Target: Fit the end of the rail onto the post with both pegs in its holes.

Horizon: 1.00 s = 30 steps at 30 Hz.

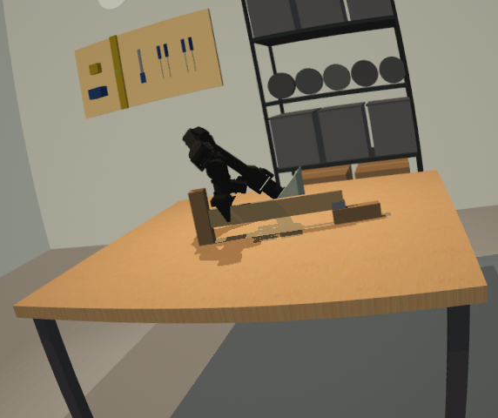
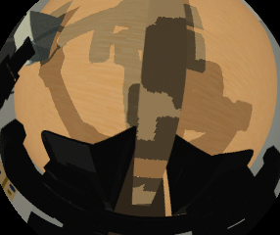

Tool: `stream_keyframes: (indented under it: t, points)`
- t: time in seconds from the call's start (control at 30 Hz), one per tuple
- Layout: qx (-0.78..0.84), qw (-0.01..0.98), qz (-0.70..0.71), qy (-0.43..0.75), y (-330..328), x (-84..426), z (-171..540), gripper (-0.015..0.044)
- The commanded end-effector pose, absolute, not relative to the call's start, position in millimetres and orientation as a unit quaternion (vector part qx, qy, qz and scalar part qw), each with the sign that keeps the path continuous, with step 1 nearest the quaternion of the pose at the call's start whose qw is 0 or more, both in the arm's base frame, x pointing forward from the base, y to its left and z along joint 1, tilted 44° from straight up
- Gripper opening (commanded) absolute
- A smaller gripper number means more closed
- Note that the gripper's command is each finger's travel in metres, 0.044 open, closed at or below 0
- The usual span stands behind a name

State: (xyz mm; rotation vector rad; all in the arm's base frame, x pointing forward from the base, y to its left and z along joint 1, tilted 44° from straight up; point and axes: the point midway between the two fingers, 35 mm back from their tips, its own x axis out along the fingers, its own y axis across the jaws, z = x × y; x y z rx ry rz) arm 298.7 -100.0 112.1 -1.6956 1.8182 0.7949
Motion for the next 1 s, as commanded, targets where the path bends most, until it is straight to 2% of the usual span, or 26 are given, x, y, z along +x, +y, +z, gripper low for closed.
stream_keyframes:
  t: [0.0, 0.3, 0.47, 0.63, 0.97]
  points:
    - [-0.627, 0.262, 0.294, 0.672, -99.9, 298.6, 111.9, 0.0210]
    - [-0.627, 0.262, 0.294, 0.672, -99.9, 298.6, 111.9, 0.0440]
    - [-0.627, 0.262, 0.294, 0.672, -97.5, 298.9, 111.8, 0.0440]
    - [-0.628, 0.259, 0.293, 0.673, -56.9, 300.3, 111.8, 0.0440]
    - [-0.628, 0.259, 0.293, 0.673, -56.9, 300.3, 111.8, 0.0440]
